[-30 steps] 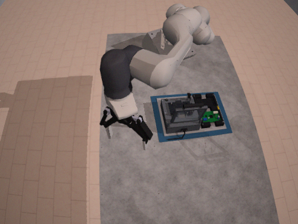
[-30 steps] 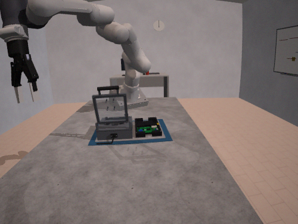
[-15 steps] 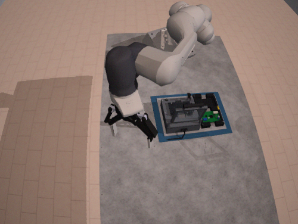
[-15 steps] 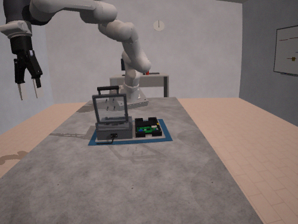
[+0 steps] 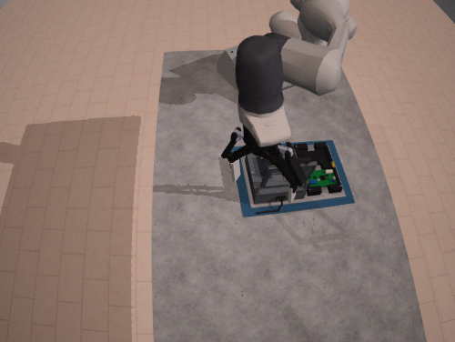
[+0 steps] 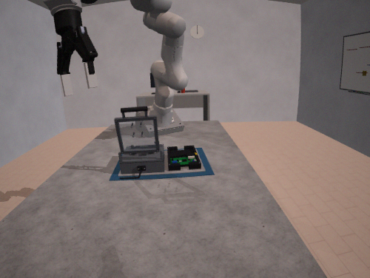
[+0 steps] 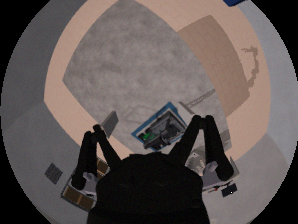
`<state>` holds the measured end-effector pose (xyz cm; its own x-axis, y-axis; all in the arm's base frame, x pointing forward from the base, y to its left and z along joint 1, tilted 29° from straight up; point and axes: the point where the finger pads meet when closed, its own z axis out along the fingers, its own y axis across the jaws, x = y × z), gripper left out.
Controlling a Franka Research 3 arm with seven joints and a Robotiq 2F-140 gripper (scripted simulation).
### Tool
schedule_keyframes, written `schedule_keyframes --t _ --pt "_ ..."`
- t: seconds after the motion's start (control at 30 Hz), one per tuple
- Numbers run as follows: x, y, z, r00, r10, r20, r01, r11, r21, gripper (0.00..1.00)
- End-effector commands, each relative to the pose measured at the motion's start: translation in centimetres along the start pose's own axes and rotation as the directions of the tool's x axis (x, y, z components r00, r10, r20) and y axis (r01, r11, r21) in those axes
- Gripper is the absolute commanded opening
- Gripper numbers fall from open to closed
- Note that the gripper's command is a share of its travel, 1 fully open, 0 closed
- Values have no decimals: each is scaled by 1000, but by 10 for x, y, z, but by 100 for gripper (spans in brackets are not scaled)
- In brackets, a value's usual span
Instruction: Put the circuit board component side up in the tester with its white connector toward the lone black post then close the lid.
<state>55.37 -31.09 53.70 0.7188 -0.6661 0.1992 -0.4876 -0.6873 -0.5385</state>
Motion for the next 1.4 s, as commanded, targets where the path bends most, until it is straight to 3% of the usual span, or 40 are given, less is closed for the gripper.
schedule_keyframes --t 0.0,0.03,0.07,0.13,0.17,0.27,0.3,0.37,0.4,0.47,0.5,0.57,0.6,0.7,0.73,0.83,0.87,0.93,0.97,1.03,1.07,1.13,1.17,1.27,1.3,1.37 --pt "-23 -20 -4 987 159 -12 -159 987 4 100" --pt "-23 -20 -4 987 159 -12 -159 987 4 100" --pt "-44 -34 -8 981 196 -9 -196 981 2 100" --pt "-44 -34 -8 981 196 -9 -196 981 2 100" --pt "-65 -48 -12 972 234 -7 -234 972 -2 100" --pt "-65 -48 -12 972 234 -7 -234 972 -2 100" --pt "-88 -61 -14 962 273 -6 -273 962 -6 100" --pt "-88 -61 -14 962 273 -6 -273 962 -6 100" --pt "-111 -72 -15 950 313 -5 -313 950 -12 100" --pt "-111 -72 -15 950 313 -5 -313 950 -12 100" --pt "-135 -82 -15 936 352 -6 -353 936 -18 100" --pt "-135 -82 -15 936 352 -6 -353 936 -18 100" --pt "-158 -90 -14 920 392 -9 -392 920 -25 100" --pt "-158 -90 -14 920 392 -9 -392 920 -25 100" --pt "-182 -96 -12 902 431 -13 -431 902 -32 100" --pt "-182 -96 -12 902 431 -13 -431 902 -32 100" --pt "-204 -101 -9 883 469 -18 -470 882 -39 100" --pt "-204 -101 -9 883 469 -18 -470 882 -39 100" --pt "-226 -104 -5 862 506 -24 -507 861 -45 100" --pt "-226 -104 -5 862 506 -24 -507 861 -45 100" --pt "-247 -106 -1 840 542 -32 -543 838 -51 100" --pt "-247 -106 -1 840 542 -32 -543 838 -51 100" --pt "-266 -106 4 817 575 -40 -576 815 -56 100" --pt "-266 -106 4 817 575 -40 -576 815 -56 100" --pt "-284 -105 9 794 606 -49 -608 792 -60 100" --pt "-284 -105 9 794 606 -49 -608 792 -60 100"
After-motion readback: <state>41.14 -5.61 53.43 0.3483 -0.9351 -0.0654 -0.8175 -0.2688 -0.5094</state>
